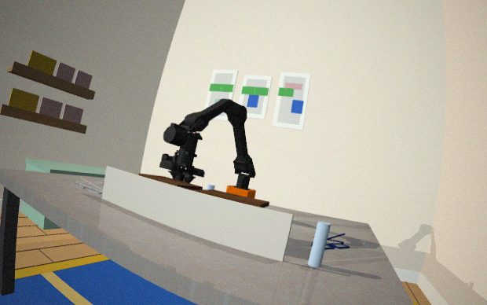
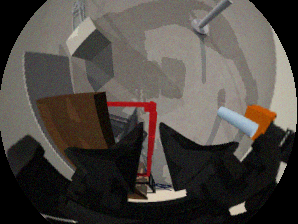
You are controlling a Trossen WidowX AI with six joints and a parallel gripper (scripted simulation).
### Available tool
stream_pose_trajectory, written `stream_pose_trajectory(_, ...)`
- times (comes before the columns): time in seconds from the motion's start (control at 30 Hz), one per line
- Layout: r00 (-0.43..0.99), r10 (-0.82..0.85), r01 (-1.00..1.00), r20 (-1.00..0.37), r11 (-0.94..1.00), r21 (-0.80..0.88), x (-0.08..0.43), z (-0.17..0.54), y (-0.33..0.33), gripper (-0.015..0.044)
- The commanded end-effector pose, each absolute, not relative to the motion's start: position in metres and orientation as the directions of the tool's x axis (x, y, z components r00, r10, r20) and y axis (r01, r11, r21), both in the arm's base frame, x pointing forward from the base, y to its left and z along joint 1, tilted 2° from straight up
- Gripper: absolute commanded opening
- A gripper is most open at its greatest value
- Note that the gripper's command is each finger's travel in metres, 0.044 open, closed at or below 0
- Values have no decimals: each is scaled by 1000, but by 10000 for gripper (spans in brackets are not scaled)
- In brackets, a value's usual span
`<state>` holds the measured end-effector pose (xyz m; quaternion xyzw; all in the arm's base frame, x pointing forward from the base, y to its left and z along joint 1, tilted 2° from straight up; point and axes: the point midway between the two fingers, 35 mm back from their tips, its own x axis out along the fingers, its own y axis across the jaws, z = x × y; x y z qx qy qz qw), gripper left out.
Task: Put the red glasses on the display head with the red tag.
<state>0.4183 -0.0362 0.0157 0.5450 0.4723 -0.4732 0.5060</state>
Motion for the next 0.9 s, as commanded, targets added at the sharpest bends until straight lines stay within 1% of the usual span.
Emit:
stream_pose_trajectory(0.0, 91, 35, 995, -995, -42, 89, 420, 27, -36, 107)
stream_pose_trajectory(0.1, 55, 34, 998, -998, -43, 54, 419, 47, -36, 107)
stream_pose_trajectory(0.33, 52, 34, 998, -998, -43, 50, 417, 49, -36, 107)
stream_pose_trajectory(0.57, 49, 34, 998, -998, -43, 48, 383, 54, -35, 107)
stream_pose_trajectory(0.7, 49, 34, 998, -998, -43, 48, 380, 55, -35, 107)
stream_pose_trajectory(0.87, 48, 34, 998, -998, -43, 46, 361, 63, -34, 107)
